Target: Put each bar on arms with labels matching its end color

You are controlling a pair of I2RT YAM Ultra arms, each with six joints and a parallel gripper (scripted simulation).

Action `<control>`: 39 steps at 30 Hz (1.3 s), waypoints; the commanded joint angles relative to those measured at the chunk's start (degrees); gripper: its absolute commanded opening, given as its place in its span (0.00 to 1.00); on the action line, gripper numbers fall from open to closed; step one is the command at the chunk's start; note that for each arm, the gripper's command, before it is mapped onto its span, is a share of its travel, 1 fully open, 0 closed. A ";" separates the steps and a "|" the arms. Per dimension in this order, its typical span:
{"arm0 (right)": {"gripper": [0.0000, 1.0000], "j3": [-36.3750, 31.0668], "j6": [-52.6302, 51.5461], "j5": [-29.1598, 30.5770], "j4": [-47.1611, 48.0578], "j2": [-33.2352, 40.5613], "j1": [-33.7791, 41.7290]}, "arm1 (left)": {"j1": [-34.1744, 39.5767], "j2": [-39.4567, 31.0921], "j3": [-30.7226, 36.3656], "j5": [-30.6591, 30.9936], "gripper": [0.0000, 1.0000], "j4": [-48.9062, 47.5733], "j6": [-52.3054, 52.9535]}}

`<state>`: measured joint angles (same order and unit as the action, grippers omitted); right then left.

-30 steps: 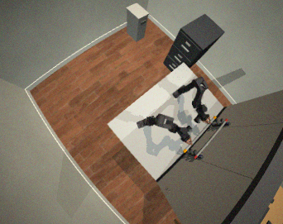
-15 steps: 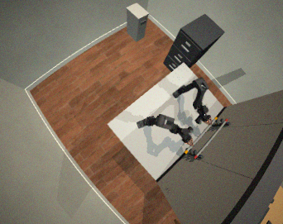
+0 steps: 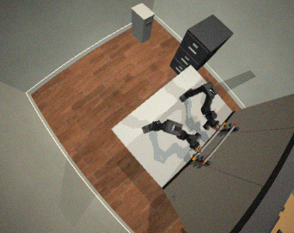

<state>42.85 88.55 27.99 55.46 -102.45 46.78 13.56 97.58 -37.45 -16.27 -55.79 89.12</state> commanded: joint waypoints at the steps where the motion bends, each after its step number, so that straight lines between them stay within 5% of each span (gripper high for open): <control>1: 0.00 2.91 1.34 -0.42 0.90 0.25 -0.74 | -0.87 0.11 -2.96 0.19 0.00 -1.43 0.98; 39: 0.00 3.14 1.28 -1.21 8.08 -7.19 -1.52 | -1.38 8.38 -3.12 0.71 0.00 -9.44 0.94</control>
<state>46.02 88.75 27.16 60.58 -109.73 45.45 12.62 105.93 -40.73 -15.75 -61.95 89.12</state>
